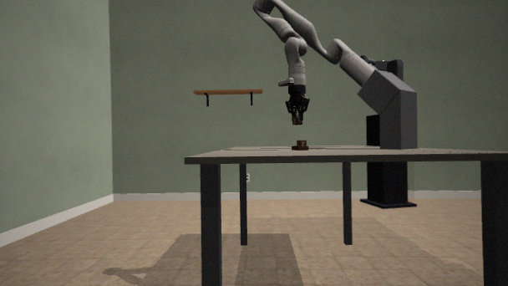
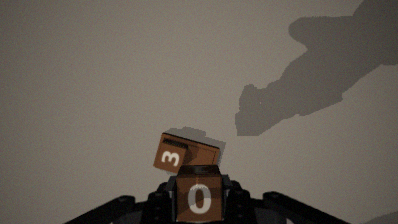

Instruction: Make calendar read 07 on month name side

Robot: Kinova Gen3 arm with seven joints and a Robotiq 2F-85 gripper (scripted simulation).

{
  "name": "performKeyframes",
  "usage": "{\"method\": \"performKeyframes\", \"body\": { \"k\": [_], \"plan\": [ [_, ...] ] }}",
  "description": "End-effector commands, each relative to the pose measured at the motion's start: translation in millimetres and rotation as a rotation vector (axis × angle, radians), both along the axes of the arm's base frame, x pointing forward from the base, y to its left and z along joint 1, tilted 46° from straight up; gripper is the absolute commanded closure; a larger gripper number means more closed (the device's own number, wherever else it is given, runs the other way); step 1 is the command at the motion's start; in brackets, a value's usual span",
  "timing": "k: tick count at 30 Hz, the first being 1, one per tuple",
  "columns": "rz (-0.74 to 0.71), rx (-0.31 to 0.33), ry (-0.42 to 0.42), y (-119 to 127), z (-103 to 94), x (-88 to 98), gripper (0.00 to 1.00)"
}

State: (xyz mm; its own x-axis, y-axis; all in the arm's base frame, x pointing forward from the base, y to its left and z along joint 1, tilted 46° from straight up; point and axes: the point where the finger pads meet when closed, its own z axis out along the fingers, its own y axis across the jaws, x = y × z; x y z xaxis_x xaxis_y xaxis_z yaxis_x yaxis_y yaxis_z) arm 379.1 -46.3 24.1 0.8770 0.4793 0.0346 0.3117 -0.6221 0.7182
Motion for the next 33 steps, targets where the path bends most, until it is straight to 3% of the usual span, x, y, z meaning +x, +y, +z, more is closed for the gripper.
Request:
{"method": "performKeyframes", "body": {
  "k": [1,14,16,31,33],
  "plan": [
    [-0.039,0.024,-0.041,0.0,0.2,0.0,0.72],
    [-0.37,0.199,-0.335,0.2,0.5,0.0,0.72],
    [-0.37,0.199,-0.335,0.2,0.5,0.0,0.72],
    [-0.728,0.388,-0.653,0.3,0.9,0.1,0.72],
    [-0.728,0.388,-0.653,0.3,0.9,0.1,0.72]
  ]
}}
